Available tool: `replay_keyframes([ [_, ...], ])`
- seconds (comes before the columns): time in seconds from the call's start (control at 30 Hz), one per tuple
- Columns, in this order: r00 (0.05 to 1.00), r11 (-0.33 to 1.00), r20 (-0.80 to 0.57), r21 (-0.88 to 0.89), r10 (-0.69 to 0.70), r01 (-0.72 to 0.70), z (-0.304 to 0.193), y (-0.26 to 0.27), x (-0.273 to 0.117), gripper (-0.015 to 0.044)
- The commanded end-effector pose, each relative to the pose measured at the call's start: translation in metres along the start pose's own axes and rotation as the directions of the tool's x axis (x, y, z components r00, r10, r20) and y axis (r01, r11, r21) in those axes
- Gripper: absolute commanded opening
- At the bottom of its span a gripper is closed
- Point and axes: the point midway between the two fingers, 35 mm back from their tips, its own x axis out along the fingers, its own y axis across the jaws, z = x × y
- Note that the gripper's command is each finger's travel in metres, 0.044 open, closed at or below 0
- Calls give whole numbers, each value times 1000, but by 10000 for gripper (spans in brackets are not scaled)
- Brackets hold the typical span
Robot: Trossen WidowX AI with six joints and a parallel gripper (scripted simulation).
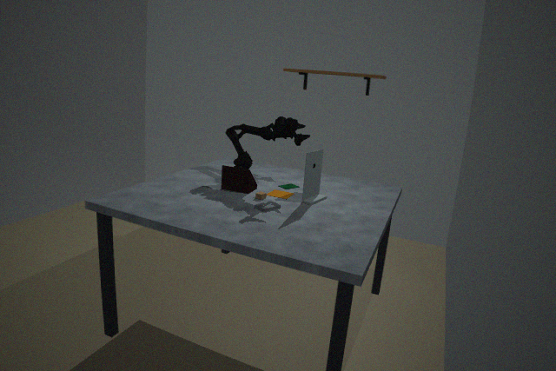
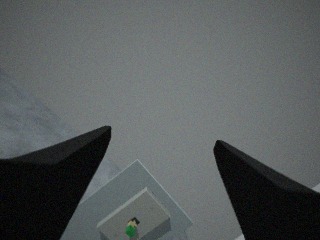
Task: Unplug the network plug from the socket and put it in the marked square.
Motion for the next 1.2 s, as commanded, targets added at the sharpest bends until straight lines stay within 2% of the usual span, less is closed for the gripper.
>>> replay_keyframes([
  [0.0, 1000, 1000, -4, -5, -1, 1, -1, 0, 0, 374],
  [0.27, 984, 969, -169, -245, -53, 11, -67, 13, -8, 164],
  [0.3, 980, 960, -190, -281, -61, 5, -76, 15, -10, 156],
  [0.5, 944, 868, -310, -493, -111, -60, -127, 22, -27, 156],
  [0.7, 899, 717, -404, -676, -168, -170, -173, 26, -49, 156],
  [1.17, 894, 696, -412, -694, -175, -184, -178, 27, -41, 156],
])
